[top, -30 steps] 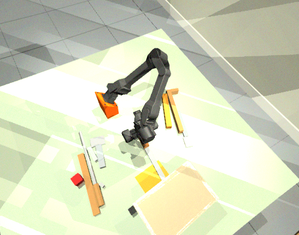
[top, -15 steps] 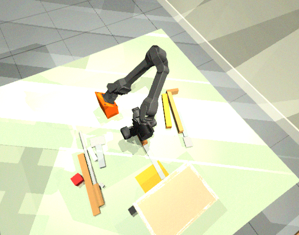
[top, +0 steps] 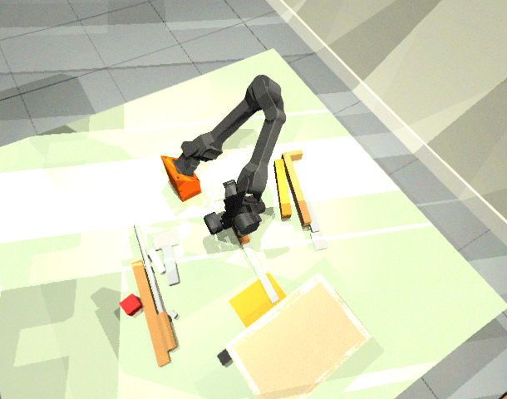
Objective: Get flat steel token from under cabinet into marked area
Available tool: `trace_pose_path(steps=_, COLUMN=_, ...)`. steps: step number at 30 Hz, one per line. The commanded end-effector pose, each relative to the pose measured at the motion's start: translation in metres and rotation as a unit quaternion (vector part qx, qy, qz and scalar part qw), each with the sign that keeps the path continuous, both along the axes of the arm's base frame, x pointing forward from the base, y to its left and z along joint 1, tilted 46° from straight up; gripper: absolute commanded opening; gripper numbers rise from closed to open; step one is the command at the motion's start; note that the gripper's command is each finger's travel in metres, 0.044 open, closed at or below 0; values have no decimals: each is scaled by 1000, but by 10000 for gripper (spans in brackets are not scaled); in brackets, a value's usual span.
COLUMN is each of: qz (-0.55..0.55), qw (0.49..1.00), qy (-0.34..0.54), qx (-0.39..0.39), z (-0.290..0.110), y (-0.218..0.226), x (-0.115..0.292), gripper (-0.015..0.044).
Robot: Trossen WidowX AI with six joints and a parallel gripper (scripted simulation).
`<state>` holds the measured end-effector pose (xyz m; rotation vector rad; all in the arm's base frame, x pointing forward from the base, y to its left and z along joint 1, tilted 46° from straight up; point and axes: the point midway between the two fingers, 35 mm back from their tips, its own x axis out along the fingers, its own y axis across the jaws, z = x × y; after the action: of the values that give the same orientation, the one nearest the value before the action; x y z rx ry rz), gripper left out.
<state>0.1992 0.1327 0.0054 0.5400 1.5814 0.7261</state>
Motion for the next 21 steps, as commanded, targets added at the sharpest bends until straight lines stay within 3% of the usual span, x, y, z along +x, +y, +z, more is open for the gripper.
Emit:
trace_pose_path(steps=1, qz=-10, qw=1000, qy=11, qx=-2, z=2, y=1, x=0, gripper=0)
trace_pose_path(steps=21, qz=-51, qw=997, qy=53, qx=-10, z=10, y=7, x=-1, gripper=0)
